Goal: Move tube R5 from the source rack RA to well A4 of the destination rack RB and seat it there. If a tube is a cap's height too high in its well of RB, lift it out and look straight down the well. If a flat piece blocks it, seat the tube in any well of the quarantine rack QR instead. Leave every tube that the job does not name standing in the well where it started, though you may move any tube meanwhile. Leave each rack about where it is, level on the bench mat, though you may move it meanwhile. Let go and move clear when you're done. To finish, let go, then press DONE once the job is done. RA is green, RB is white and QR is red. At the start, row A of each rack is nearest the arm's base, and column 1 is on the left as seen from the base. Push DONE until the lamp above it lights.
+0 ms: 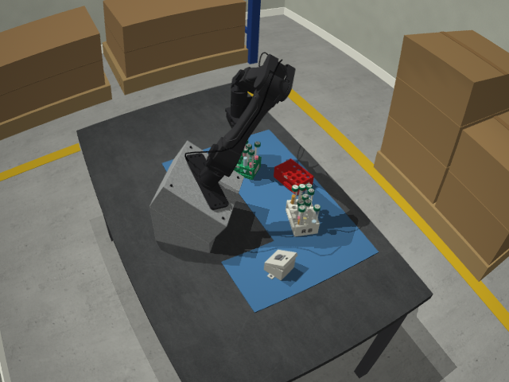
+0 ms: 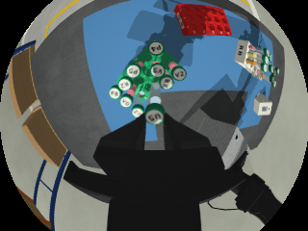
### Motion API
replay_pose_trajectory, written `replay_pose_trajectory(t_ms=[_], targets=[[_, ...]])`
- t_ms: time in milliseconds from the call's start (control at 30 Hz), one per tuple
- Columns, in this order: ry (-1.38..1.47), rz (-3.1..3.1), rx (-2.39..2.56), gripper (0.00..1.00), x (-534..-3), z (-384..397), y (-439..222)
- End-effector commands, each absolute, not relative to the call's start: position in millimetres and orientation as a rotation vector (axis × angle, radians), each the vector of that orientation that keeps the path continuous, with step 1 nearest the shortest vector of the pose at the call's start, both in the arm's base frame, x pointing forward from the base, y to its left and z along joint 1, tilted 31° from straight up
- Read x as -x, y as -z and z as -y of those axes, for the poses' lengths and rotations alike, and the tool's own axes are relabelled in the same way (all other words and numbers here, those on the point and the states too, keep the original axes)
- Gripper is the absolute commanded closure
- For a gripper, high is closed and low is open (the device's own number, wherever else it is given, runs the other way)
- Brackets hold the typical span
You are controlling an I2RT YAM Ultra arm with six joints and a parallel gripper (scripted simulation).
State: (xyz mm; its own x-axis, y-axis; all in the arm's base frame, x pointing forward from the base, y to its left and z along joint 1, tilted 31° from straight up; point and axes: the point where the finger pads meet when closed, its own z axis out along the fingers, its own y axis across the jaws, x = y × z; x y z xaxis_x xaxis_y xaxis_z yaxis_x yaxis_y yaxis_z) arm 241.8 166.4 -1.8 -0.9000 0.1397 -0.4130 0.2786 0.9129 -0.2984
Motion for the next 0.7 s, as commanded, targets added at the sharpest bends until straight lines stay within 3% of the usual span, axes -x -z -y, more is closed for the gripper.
replay_pose_trajectory(t_ms=[0, 667], targets=[[0.511, -2.675, -0.280, 1.00, -243, -166, 6], [0.500, -2.672, -0.281, 1.00, -247, -167, 9]])
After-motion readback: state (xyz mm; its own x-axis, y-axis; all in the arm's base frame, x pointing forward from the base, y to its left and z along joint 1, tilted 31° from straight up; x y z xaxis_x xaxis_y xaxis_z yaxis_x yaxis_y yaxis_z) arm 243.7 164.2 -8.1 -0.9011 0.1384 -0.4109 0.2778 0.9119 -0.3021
